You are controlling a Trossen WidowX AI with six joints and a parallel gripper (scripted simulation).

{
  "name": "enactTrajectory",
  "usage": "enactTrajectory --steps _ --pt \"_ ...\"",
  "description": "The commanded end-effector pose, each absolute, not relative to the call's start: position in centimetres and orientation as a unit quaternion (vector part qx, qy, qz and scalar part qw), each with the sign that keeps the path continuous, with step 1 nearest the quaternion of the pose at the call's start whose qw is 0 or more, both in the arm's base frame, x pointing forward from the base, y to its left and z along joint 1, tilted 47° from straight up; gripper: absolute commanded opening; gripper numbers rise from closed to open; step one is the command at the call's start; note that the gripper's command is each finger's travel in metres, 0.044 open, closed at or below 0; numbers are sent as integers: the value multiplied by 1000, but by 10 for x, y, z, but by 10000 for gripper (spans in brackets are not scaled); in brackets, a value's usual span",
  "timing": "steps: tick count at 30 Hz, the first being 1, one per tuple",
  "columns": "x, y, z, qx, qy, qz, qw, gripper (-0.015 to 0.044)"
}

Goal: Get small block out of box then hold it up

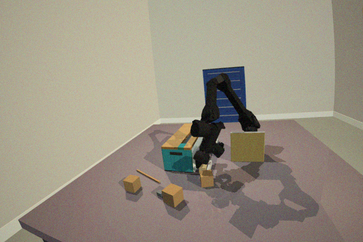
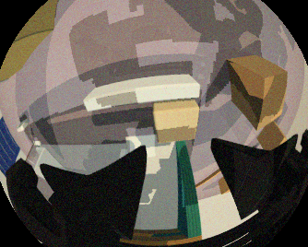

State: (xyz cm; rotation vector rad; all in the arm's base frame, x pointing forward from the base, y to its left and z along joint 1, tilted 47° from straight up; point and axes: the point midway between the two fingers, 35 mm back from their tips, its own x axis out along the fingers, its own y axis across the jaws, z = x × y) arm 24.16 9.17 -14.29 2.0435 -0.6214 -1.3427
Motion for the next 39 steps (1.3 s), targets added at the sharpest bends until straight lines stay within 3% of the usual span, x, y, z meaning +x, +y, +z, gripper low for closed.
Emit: enactTrajectory --steps 1,15,23,25,27,39 --pt "239 84 -148 768 -235 -509 311 285" --pt "237 69 -161 768 -236 -508 311 285" --pt "237 69 -161 768 -236 -508 311 75" --pt "237 69 -161 768 -236 -508 311 62" --pt "238 72 -159 768 -236 -508 311 9" --pt "240 116 -117 769 -236 -508 307 0"
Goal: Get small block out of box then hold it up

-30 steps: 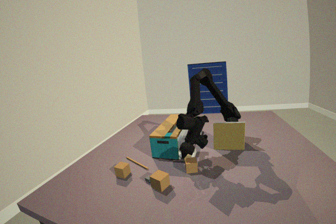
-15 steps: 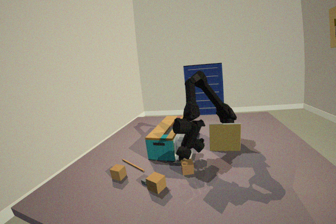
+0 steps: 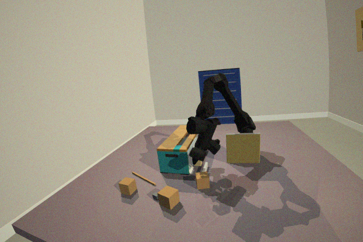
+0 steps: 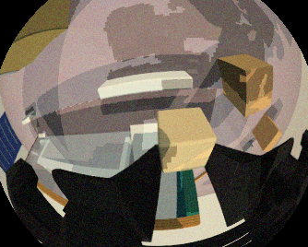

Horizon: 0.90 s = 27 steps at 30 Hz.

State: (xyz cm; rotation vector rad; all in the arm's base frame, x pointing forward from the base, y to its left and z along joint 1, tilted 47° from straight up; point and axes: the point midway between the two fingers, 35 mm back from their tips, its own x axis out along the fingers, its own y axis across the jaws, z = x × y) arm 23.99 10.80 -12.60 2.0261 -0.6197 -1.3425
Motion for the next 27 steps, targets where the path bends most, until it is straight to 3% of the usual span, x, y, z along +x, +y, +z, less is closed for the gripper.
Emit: enactTrajectory --steps 1,27 --pt "240 116 -117 769 -236 -508 307 0" --pt "229 164 -32 710 -1 -558 430 0"
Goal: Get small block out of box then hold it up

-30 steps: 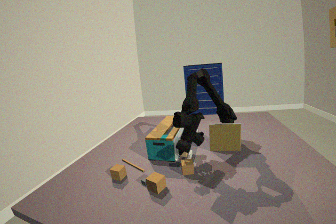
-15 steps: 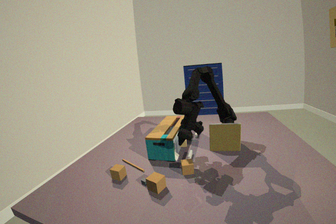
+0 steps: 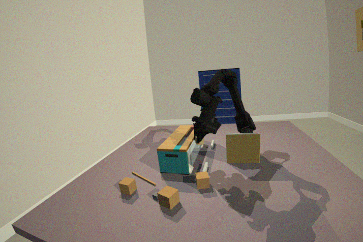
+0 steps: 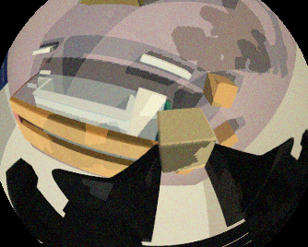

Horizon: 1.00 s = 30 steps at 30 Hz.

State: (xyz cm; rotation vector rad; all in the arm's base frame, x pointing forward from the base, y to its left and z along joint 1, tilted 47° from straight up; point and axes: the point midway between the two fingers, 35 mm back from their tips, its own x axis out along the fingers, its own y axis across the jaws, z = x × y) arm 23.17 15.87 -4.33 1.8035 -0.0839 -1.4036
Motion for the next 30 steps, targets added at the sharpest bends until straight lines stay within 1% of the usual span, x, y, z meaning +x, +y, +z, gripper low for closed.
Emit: enactTrajectory --steps 1,30 --pt "228 165 -28 708 8 -557 435 0" --pt "228 166 -26 706 15 -556 439 0"
